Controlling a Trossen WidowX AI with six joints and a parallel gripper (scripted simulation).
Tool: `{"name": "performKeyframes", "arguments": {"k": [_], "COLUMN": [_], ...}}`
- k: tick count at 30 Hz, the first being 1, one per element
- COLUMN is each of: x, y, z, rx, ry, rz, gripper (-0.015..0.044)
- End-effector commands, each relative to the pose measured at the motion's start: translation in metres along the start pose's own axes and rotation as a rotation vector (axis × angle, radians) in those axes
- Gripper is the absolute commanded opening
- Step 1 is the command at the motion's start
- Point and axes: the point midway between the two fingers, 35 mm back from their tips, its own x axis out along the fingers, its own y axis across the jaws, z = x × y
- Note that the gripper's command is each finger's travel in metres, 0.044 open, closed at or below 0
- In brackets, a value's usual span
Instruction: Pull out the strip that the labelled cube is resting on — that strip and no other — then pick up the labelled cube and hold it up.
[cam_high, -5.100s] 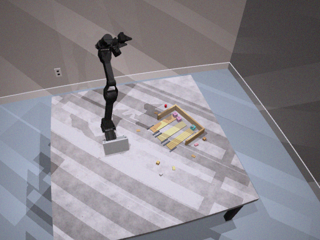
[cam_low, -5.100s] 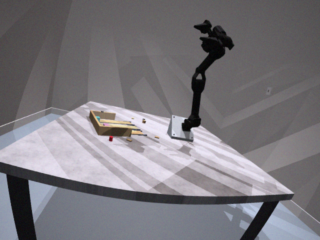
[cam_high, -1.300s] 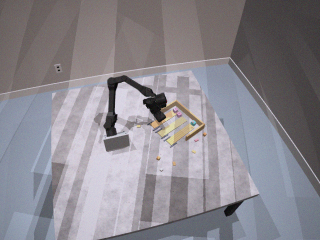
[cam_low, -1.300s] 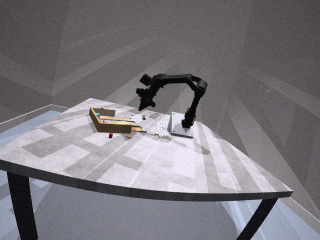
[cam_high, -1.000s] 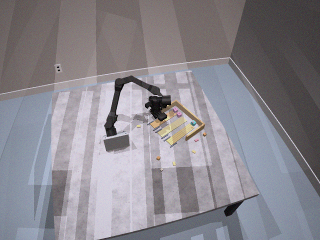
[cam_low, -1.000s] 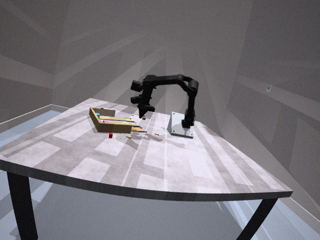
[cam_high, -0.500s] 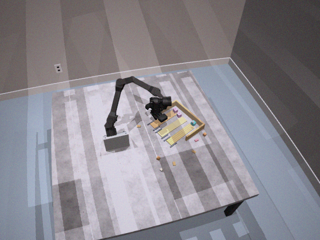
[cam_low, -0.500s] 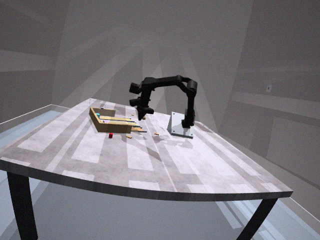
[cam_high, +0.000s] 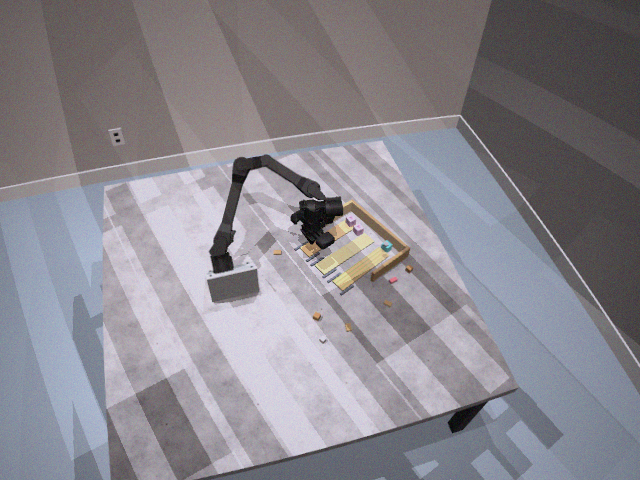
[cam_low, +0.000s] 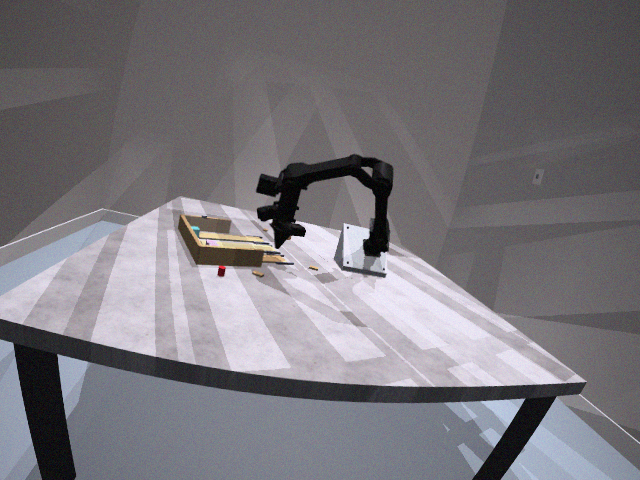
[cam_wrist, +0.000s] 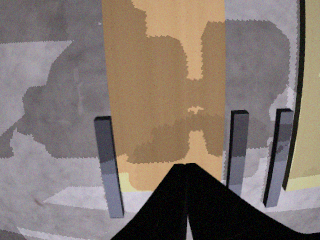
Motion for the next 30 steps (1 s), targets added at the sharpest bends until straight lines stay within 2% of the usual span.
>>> {"name": "performKeyframes", "arguments": {"k": [1,15,30], "x": [0.008,0.031,0.032], "y": [0.002,0.005,0.005], "z": [-0.002,-0.003,-0.003], "rx": [0.004,0.004,0.004], "ry": [0.005,0.004,0.004], "rz": [0.007,0.010,0.011], "gripper": [0.0000,0.0000,0.0000]}}
